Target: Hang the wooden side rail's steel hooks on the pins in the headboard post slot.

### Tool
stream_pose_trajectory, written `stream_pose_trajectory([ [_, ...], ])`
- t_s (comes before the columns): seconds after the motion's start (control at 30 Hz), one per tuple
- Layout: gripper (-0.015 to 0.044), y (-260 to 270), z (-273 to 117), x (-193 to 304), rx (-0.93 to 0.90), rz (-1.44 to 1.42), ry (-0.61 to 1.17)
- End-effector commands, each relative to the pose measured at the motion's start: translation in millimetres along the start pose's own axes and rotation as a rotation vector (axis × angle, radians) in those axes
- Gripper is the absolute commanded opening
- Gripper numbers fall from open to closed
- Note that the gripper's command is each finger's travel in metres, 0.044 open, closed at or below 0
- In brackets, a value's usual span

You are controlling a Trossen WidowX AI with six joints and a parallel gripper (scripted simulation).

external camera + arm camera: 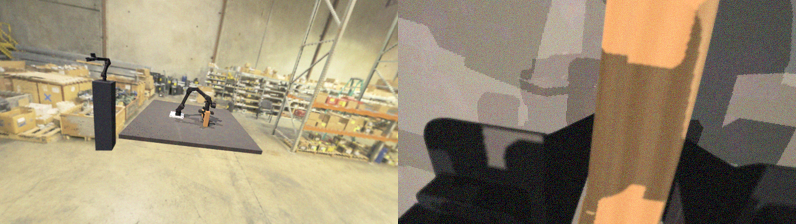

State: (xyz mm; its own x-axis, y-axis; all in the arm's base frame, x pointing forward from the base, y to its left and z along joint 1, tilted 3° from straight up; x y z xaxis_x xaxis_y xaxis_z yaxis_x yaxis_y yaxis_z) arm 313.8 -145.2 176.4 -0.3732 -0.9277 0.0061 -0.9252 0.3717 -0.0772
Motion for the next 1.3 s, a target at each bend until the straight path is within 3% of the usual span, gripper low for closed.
stream_pose_trajectory([
  [0.0, 0.0000, -1.9, -2.3, 1.2, 0.010, -0.001, 0.001],
  [1.27, 0.0000, -0.5, -1.4, 5.5, 0.009, -0.001, 0.001],
])
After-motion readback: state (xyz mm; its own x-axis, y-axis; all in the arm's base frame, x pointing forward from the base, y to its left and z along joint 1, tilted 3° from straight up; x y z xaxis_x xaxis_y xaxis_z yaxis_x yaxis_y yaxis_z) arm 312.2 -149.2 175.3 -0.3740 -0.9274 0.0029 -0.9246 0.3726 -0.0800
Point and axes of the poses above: the point midway between the two fingers, 35 mm back from their tips, its own z axis out along the fingers, its own y axis across the jaws, x = y × z, the point moved 8 cm from there along -z, back along the fingers, and after that the axes turned 12 degrees about z, right-handed, at the moved point
